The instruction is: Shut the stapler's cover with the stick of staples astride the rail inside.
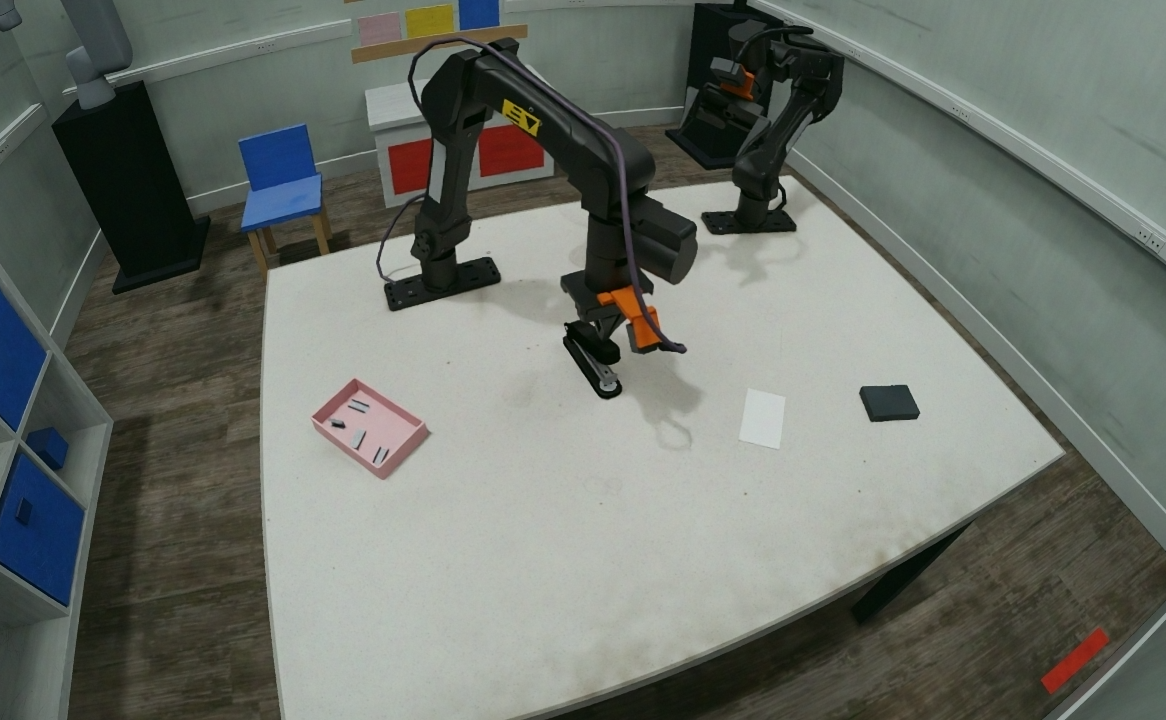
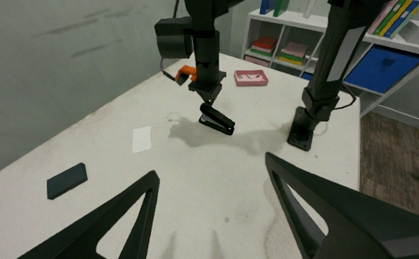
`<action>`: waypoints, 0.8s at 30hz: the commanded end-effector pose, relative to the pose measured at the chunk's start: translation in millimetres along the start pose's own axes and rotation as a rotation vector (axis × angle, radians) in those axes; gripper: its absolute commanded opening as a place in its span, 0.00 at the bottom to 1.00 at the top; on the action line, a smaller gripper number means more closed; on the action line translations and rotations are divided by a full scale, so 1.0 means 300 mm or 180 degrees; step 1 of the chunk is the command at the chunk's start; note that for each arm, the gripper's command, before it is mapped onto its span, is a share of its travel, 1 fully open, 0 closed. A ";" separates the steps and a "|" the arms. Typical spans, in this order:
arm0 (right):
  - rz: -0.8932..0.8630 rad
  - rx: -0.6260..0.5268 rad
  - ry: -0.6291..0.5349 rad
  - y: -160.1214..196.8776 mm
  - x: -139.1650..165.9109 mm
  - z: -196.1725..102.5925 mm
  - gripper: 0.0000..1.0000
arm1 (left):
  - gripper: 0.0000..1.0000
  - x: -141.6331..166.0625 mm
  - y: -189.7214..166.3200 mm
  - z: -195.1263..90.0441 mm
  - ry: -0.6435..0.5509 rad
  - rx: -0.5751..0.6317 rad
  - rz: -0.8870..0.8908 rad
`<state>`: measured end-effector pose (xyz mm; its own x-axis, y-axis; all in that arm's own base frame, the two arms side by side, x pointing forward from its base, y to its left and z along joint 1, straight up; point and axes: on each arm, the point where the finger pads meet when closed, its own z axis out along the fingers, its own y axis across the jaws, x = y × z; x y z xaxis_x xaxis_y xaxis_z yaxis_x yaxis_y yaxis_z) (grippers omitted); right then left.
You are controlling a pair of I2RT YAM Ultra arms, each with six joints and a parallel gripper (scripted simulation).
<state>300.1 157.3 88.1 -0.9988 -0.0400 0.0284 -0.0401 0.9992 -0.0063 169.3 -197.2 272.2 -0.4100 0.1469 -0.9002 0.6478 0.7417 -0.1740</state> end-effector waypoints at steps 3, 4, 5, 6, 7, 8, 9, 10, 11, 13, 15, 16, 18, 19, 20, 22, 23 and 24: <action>-0.0028 -0.0054 -0.0163 0.015 -0.012 -0.028 0.00 | 1.00 -0.031 -0.007 -0.016 -0.0135 0.0029 -0.0037; -0.0028 -0.0054 -0.0163 0.015 -0.012 -0.028 0.00 | 1.00 -0.031 -0.007 -0.016 -0.0135 0.0029 -0.0037; -0.0028 -0.0054 -0.0163 0.015 -0.012 -0.028 0.00 | 1.00 -0.031 -0.007 -0.016 -0.0135 0.0029 -0.0037; -0.0028 -0.0057 -0.0171 0.016 -0.015 -0.026 0.00 | 1.00 -0.031 -0.007 -0.016 -0.0135 0.0029 -0.0037; -0.0028 -0.0062 -0.0180 0.017 -0.017 -0.029 0.00 | 1.00 -0.031 -0.007 -0.016 -0.0135 0.0029 -0.0037; -0.0028 -0.0050 -0.0155 0.014 -0.011 -0.017 0.00 | 1.00 -0.031 -0.007 -0.016 -0.0135 0.0029 -0.0037; -0.0028 -0.0050 -0.0155 0.014 -0.011 -0.017 0.00 | 1.00 -0.031 -0.007 -0.016 -0.0135 0.0029 -0.0037; -0.0028 -0.0050 -0.0155 0.014 -0.011 -0.013 0.00 | 1.00 -0.031 -0.007 -0.016 -0.0135 0.0029 -0.0037; -0.0028 -0.0053 -0.0160 0.015 -0.012 -0.015 0.00 | 1.00 -0.031 -0.007 -0.016 -0.0135 0.0029 -0.0037; -0.0028 -0.0062 -0.0181 0.017 -0.018 -0.016 0.00 | 1.00 -0.031 -0.007 -0.016 -0.0135 0.0029 -0.0037; -0.0028 -0.0058 -0.0172 0.016 -0.016 -0.009 0.00 | 1.00 -0.031 -0.007 -0.016 -0.0135 0.0029 -0.0037; -0.0028 -0.0050 -0.0155 0.014 -0.011 0.000 0.00 | 1.00 -0.031 -0.007 -0.016 -0.0135 0.0029 -0.0037; -0.0028 -0.0050 -0.0155 0.014 -0.011 0.005 0.00 | 1.00 -0.031 -0.007 -0.016 -0.0135 0.0029 -0.0037; -0.0028 -0.0057 -0.0169 0.016 -0.015 0.000 0.00 | 1.00 -0.031 -0.007 -0.016 -0.0135 0.0029 -0.0037; -0.0028 -0.0050 -0.0155 0.014 -0.011 0.009 0.00 | 1.00 -0.031 -0.007 -0.016 -0.0135 0.0029 -0.0037; -0.0028 -0.0050 -0.0155 0.014 -0.011 0.009 0.00 | 1.00 -0.031 -0.007 -0.016 -0.0135 0.0029 -0.0037; -0.0028 -0.0066 -0.0188 0.019 -0.021 -0.001 0.00 | 1.00 -0.031 -0.007 -0.016 -0.0135 0.0029 -0.0037; -0.0028 -0.0062 -0.0180 0.018 -0.019 0.006 0.00 | 1.00 -0.031 -0.007 -0.016 -0.0135 0.0029 -0.0037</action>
<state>300.3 157.4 77.2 -0.9990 -0.0400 0.0216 -0.0401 0.9992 -0.0031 169.3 -197.2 272.2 -0.4100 0.1469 -0.9002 0.6478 0.7417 -0.1740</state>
